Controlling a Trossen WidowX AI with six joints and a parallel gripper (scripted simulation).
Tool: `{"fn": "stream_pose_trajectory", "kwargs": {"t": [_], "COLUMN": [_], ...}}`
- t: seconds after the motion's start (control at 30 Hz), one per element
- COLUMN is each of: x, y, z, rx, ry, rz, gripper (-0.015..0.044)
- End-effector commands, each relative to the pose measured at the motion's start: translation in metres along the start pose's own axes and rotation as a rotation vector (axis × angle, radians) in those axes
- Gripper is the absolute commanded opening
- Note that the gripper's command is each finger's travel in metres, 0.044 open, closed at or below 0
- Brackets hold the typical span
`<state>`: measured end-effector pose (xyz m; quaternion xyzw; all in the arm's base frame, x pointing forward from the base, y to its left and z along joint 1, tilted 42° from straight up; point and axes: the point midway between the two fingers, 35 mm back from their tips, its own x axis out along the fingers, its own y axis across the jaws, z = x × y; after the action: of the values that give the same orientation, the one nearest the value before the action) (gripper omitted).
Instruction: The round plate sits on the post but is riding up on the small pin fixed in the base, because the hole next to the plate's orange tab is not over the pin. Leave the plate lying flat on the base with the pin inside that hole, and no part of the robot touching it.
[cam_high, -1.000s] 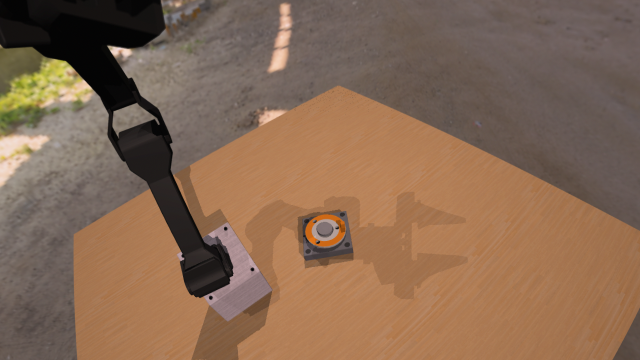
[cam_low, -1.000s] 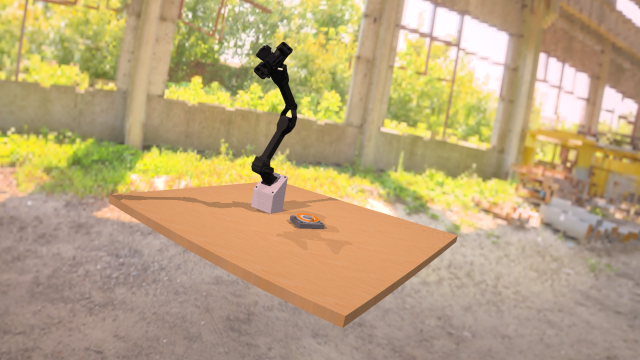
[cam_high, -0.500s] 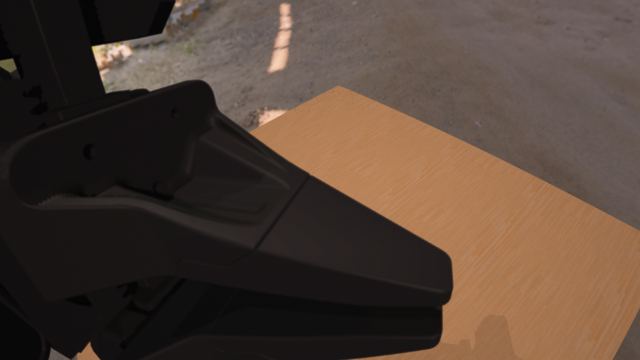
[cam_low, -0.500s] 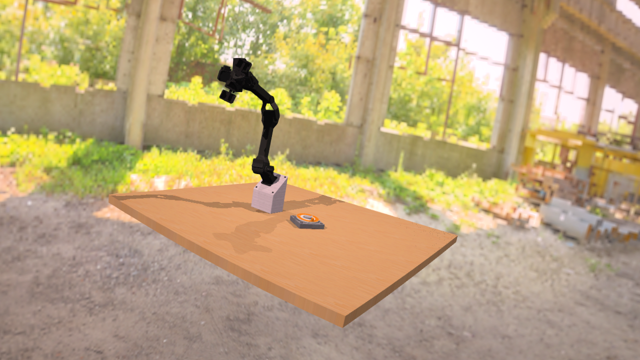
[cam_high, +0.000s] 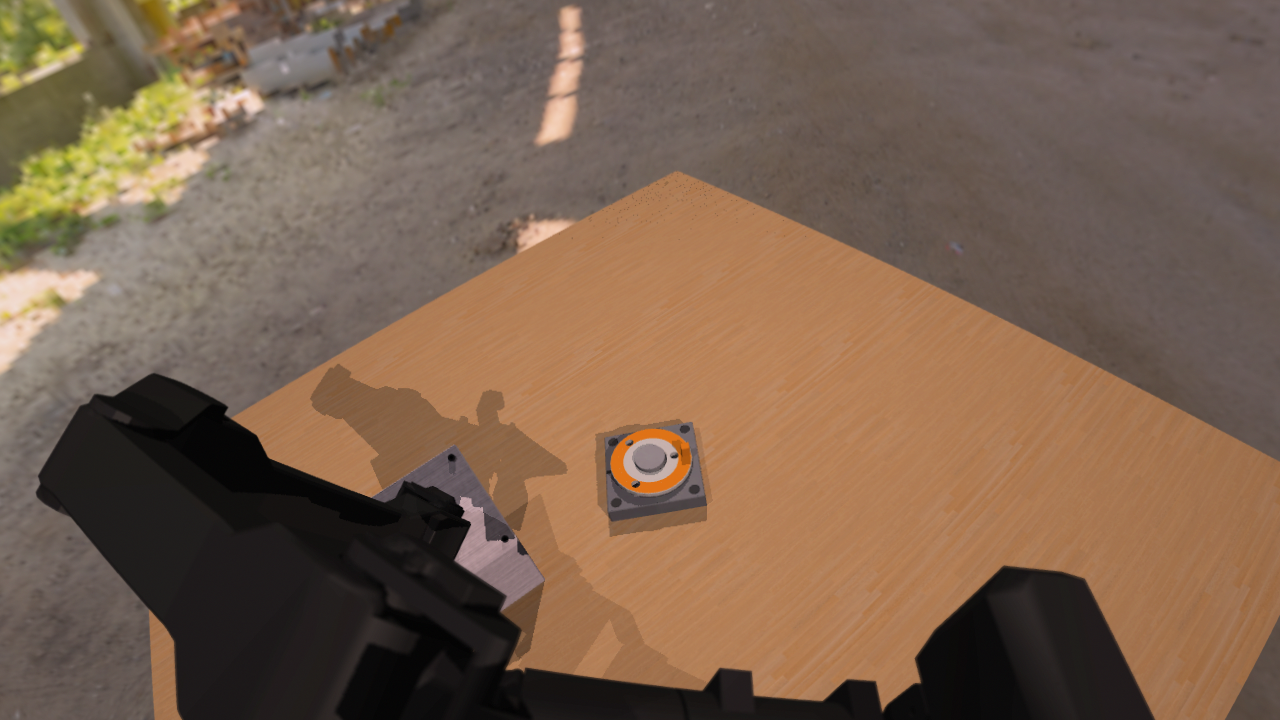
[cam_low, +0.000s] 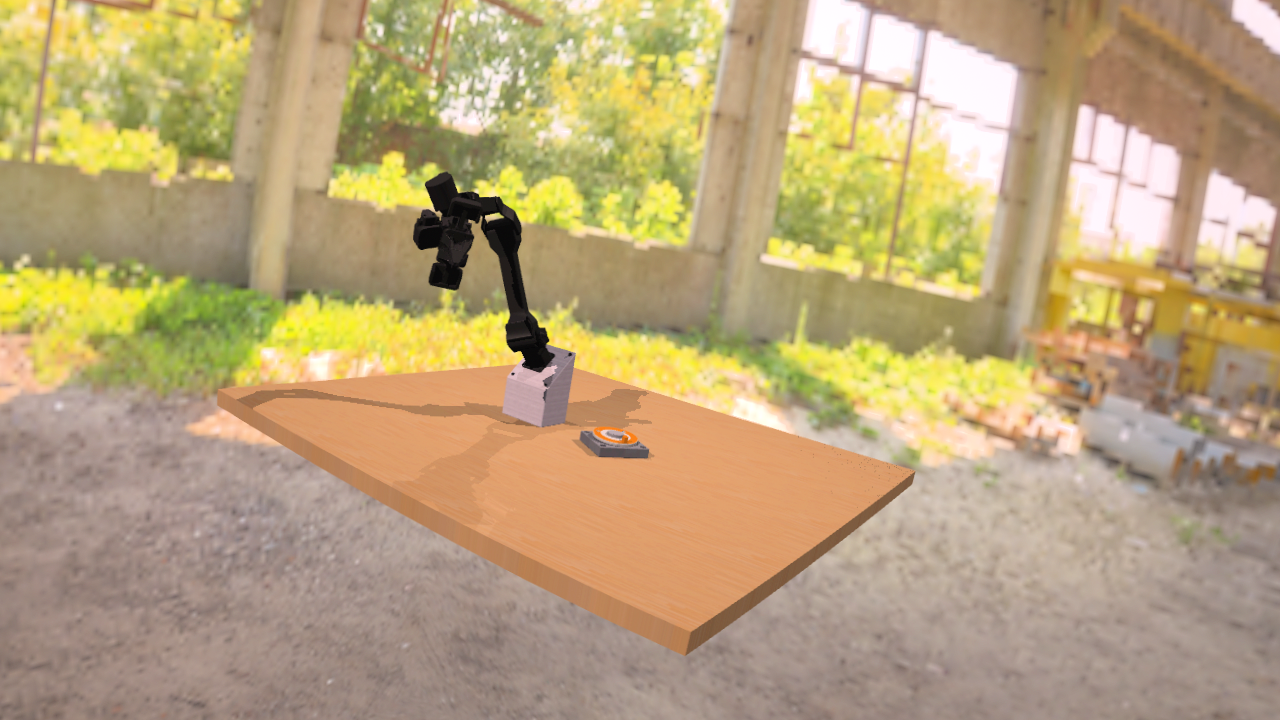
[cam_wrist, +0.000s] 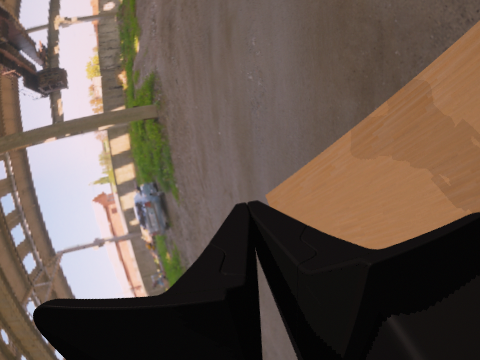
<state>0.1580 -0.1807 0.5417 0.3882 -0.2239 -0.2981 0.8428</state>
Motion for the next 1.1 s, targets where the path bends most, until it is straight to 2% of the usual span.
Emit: {"fn": "stream_pose_trajectory", "kwargs": {"t": [0.0,0.2,0.5,0.77,0.87,1.07], "x": [0.040,0.084,0.102,0.076,0.055,0.016], "y": [-0.037,-0.091,-0.149,-0.201,-0.223,-0.251], "z": [-0.035,-0.108,-0.218,-0.324,-0.368,-0.417], "rx": [-0.022,-0.129,-0.365,-0.720,-0.923,-1.253], "ry": [0.103,0.294,0.566,0.872,0.999,1.159], "rz": [-0.112,-0.283,-0.456,-0.553,-0.584,-0.595], "gripper": [0.0000,0.0000,0.0000,0.0000,0.0000,0.0000]}}
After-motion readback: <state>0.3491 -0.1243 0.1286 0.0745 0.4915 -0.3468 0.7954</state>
